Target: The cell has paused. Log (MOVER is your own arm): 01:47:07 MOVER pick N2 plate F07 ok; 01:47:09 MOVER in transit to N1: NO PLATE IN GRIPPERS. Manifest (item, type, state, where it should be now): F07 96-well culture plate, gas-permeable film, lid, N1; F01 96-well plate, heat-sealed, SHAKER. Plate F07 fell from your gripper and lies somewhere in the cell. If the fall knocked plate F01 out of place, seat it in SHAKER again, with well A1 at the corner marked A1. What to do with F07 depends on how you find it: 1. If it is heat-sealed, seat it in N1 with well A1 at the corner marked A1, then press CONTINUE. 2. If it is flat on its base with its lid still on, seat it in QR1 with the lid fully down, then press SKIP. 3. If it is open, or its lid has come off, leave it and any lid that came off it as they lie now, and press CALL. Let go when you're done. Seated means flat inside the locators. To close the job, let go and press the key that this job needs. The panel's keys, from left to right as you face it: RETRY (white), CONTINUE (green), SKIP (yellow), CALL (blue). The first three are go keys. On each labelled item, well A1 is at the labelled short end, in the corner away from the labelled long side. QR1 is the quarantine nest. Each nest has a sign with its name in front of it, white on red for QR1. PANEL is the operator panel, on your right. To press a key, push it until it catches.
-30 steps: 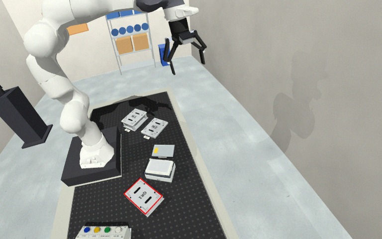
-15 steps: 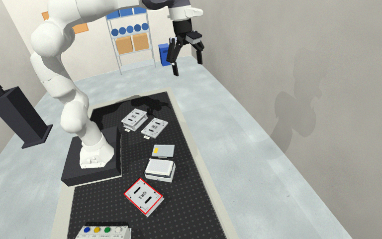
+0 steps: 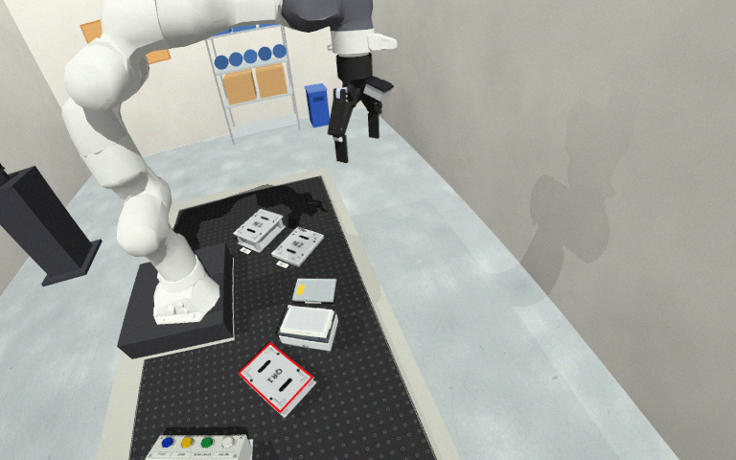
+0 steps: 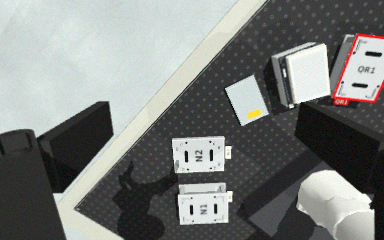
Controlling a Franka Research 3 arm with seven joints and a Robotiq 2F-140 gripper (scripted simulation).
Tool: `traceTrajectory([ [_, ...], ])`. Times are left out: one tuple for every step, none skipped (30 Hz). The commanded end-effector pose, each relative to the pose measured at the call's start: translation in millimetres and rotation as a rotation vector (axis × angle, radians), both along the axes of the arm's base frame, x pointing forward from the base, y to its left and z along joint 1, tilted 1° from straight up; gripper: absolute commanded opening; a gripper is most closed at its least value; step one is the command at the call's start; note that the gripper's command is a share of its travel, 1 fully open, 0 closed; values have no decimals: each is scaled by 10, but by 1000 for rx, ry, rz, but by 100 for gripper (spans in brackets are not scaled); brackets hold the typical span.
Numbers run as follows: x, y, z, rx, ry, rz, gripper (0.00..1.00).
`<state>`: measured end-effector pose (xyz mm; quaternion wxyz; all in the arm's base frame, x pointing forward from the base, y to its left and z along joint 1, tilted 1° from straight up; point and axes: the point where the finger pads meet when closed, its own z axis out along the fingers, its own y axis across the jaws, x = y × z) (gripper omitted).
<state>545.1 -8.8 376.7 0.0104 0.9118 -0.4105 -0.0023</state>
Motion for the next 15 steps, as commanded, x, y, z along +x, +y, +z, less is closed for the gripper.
traceTrajectory([
  [-10,-51,-128,5,-10,169,100],
  [-25,-65,-178,4,-10,180,100],
  [-41,-79,-231,3,-9,192,100],
  [-59,-93,-286,2,-9,204,100],
  [-59,-93,-286,2,-9,204,100],
  [-59,-93,-286,2,-9,204,100],
  [-78,-107,-343,1,-9,216,100],
  [-100,-122,-402,0,-8,229,100],
  [-122,-136,-463,-1,-8,243,100],
  [-147,-151,-526,-2,-7,257,100],
  [-174,-166,-591,-3,-7,271,100],
  [-202,-181,-657,-4,-6,286,100],
  [-232,-196,-725,-5,-6,301,100],
  [-265,-210,-794,-6,-5,317,100],
  [-299,-224,-864,-6,-4,333,100],
])
